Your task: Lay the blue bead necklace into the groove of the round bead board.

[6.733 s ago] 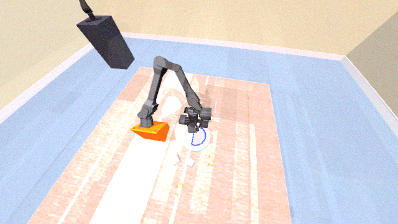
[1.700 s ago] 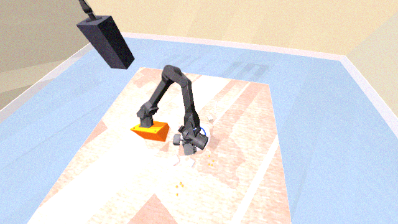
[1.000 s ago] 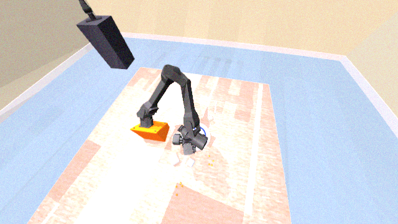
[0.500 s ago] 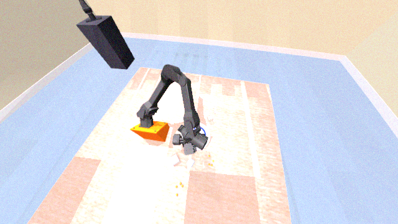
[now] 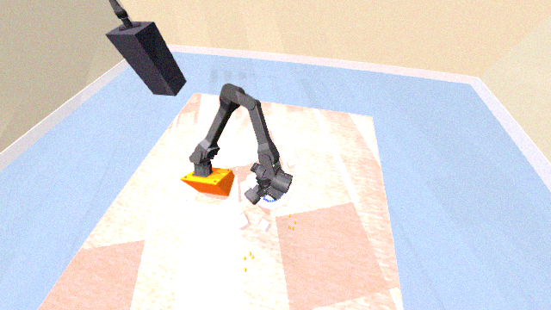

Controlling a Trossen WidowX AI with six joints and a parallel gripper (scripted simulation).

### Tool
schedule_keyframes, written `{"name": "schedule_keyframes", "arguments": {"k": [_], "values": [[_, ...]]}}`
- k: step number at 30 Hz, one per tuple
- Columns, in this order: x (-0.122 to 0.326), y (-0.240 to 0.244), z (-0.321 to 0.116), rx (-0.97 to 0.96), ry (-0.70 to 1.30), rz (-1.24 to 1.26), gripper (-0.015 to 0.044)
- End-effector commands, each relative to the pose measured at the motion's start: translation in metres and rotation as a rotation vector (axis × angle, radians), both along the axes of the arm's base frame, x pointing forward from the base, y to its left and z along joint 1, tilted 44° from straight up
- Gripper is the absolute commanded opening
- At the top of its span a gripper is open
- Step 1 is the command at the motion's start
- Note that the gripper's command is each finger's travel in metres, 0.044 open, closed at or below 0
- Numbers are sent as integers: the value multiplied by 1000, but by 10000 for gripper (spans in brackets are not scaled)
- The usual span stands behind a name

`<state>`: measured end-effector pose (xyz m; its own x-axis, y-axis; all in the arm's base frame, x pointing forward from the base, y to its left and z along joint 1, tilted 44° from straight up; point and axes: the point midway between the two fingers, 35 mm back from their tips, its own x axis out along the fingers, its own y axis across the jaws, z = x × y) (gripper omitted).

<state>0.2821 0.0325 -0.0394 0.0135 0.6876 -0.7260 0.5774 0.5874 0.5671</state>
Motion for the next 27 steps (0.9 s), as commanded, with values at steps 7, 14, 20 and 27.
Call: {"name": "schedule_keyframes", "arguments": {"k": [7, 14, 20, 27], "values": [[5, 38, 64, -13, -907, 936, 120], [4, 43, 72, -17, -1087, 1123, 120], [4, 43, 72, -17, -1087, 1123, 120], [4, 43, 72, -17, -1087, 1123, 120]]}}
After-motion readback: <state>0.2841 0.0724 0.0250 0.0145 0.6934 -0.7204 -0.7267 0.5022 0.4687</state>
